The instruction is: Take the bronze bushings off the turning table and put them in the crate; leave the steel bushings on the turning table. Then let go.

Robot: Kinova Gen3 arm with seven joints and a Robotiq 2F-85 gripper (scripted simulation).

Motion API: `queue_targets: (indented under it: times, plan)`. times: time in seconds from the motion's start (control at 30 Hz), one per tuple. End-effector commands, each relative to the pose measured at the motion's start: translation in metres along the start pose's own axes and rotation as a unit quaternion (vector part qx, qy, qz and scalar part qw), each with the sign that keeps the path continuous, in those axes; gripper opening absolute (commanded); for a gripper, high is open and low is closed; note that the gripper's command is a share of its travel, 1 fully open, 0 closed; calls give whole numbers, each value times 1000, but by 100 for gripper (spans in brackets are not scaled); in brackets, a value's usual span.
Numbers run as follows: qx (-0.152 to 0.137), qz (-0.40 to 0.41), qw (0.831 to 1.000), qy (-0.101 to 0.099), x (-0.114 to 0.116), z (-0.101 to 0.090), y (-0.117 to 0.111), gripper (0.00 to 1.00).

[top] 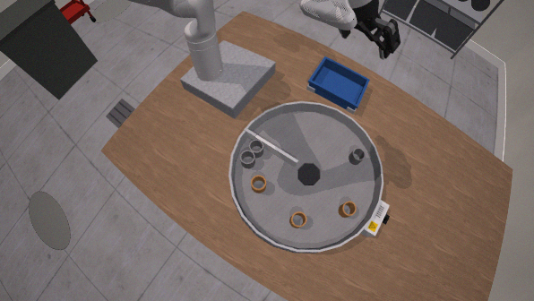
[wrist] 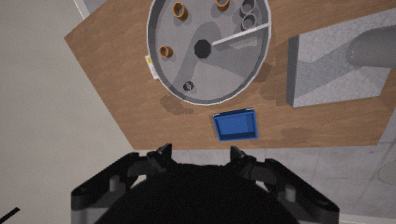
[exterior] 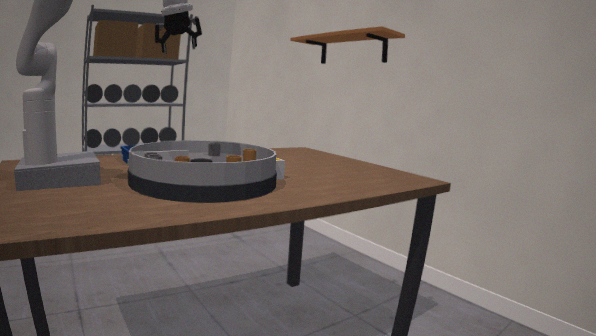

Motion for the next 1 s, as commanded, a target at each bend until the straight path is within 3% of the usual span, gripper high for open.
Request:
queue_targets:
  times: [0.0,0.33,0.5,0.9,0.97]
  plan:
    - [26,-9,1000,7,1,-2,16,100]
    - [26,-9,1000,7,1,-2,16,100]
    - [127,-8,991,50,0,-3,17,100]
    - [127,-8,991,50,0,-3,17,100]
    - [165,-10,984,67,-1,-4,17,100]
Point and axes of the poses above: the point where the finger pads meet when closed, its own z axis out along the fingers, its own x axis across the jaws, y = z × x, the point moved 1 cm from there along -z, back along the fingers, and after that the axes turned 2 degrees about -z, right-handed, at the moved point
